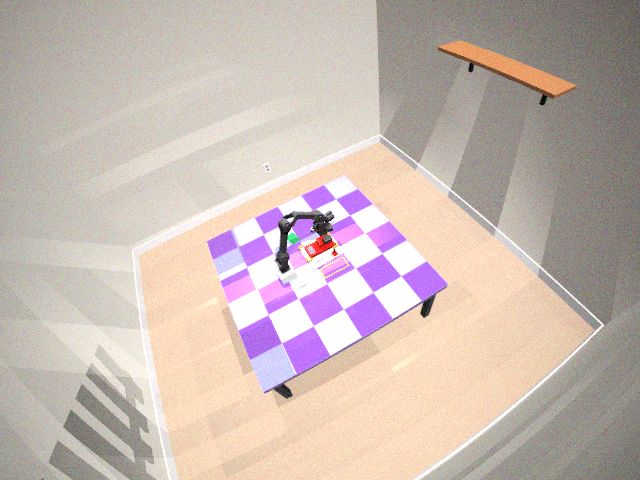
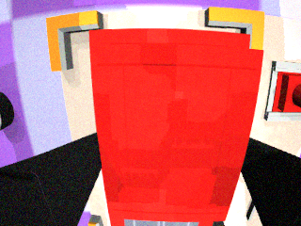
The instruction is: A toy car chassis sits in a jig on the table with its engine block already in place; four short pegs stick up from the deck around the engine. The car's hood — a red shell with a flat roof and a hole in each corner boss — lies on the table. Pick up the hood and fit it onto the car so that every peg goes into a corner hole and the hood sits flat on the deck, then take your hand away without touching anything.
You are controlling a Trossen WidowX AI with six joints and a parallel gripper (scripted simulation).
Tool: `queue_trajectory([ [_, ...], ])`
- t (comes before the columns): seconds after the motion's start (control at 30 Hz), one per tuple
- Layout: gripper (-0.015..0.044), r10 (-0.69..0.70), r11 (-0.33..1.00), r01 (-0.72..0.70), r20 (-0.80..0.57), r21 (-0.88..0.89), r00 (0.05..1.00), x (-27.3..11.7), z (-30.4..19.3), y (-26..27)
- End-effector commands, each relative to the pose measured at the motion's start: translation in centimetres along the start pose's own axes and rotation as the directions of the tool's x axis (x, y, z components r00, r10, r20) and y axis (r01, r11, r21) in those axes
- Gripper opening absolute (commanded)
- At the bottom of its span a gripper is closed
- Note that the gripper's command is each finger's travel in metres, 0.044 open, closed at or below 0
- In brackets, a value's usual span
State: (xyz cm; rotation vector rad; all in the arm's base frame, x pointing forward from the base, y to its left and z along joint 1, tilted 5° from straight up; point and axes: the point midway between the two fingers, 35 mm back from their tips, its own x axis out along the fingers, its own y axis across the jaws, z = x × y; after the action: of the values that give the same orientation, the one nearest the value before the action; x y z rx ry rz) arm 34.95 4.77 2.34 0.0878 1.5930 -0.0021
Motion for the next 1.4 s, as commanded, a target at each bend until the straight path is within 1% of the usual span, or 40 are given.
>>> queue_trajectory([
  [0.0, 0.0000, 0.006, 1.000, -0.006, 0.001, 0.004, 1.000, 0.0, 0.0, 0.1],
  [0.67, 0.0000, 0.006, 1.000, -0.006, 0.001, 0.004, 1.000, 0.0, 0.0, 0.1],
  [1.37, 0.0000, 0.006, 1.000, -0.006, 0.001, 0.004, 1.000, 1.0, 0.0, 0.1],
])
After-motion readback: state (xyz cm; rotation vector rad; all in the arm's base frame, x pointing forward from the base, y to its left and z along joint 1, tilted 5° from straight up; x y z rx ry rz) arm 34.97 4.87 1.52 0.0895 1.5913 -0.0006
